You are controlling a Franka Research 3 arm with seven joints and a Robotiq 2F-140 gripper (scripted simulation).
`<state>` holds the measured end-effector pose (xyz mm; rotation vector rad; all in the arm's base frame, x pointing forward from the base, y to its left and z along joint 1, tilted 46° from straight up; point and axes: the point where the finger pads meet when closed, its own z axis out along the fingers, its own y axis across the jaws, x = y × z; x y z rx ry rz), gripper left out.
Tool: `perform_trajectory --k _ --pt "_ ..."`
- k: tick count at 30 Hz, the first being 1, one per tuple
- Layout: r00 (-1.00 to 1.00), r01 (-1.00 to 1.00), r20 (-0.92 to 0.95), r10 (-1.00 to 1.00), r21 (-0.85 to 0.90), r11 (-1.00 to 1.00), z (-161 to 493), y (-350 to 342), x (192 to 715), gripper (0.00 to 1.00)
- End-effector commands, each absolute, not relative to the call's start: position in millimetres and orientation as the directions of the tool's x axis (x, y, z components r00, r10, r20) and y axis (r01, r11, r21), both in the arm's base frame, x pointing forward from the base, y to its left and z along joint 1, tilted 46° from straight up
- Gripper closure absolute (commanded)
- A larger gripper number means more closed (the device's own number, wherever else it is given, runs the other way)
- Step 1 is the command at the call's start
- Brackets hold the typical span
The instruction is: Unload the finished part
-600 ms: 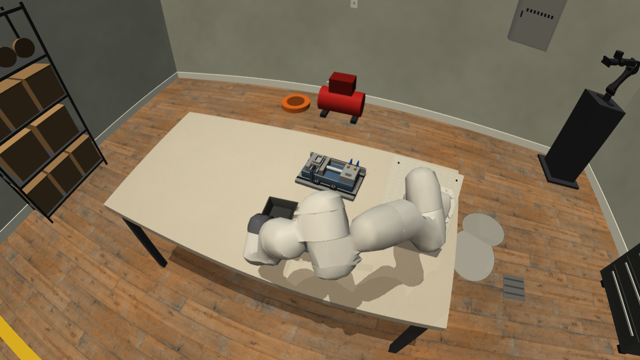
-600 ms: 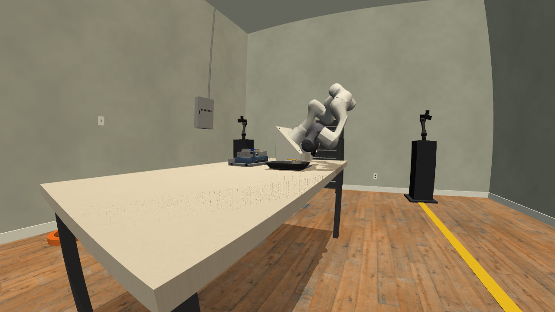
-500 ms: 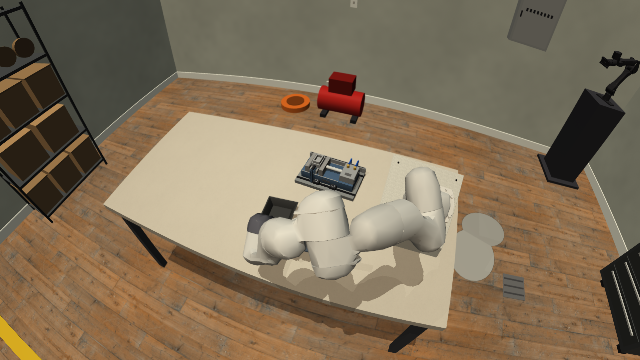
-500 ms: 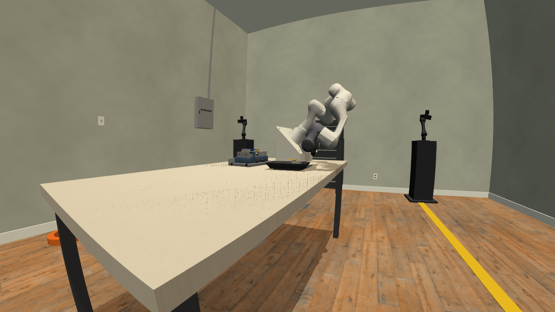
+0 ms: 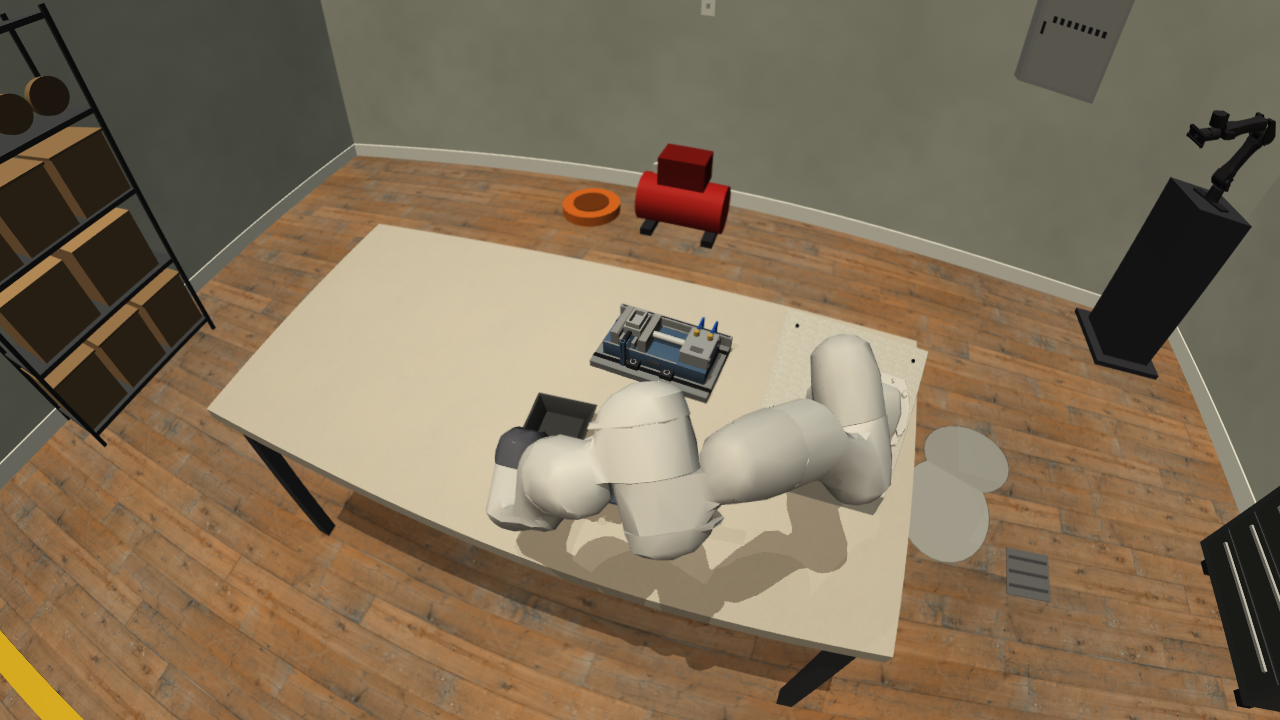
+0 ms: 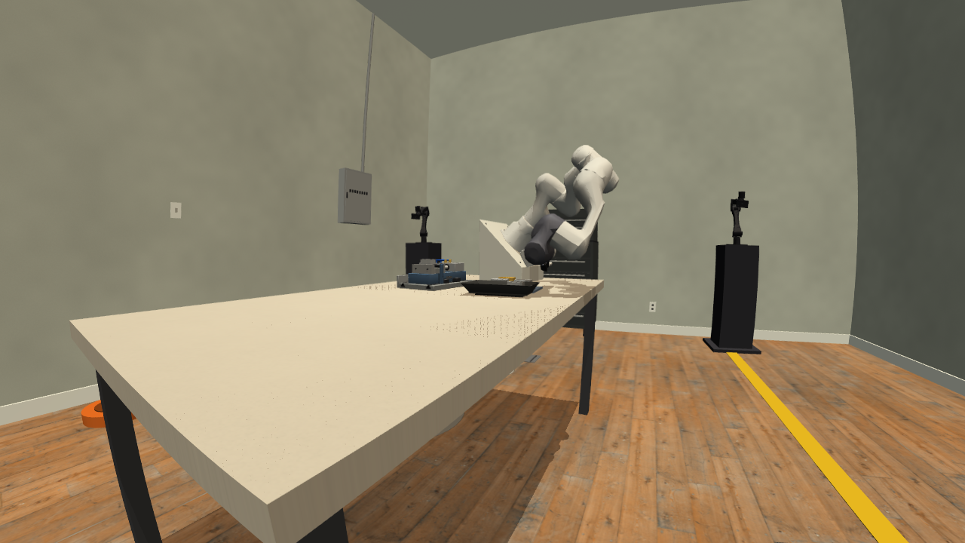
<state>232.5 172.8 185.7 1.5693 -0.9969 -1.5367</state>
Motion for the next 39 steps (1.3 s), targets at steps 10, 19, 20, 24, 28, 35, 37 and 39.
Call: perform_trajectory --k 10,19,20,24,28,35,37,39 --pt "-0.22 0.029 -0.252 -0.942 0.964 -0.264 158 135 256 0.0" --pt "-0.382 0.126 -0.055 -0.923 0.986 -0.111 135 102 276 0.0" --pt "-0.397 0.137 -0.034 -0.917 0.986 -0.096 132 99 278 0.0" --pt "-0.455 0.185 0.053 -0.889 0.982 -0.037 122 86 287 0.0" --pt "-0.479 0.21 0.094 -0.872 0.978 -0.009 117 79 292 0.0" --pt "-0.549 0.297 0.232 -0.803 0.952 0.073 102 57 303 0.0" --pt "-0.549 0.297 0.232 -0.803 0.952 0.073 102 57 303 0.0" --pt "-0.583 0.349 0.313 -0.75 0.93 0.117 92 44 312 0.0"
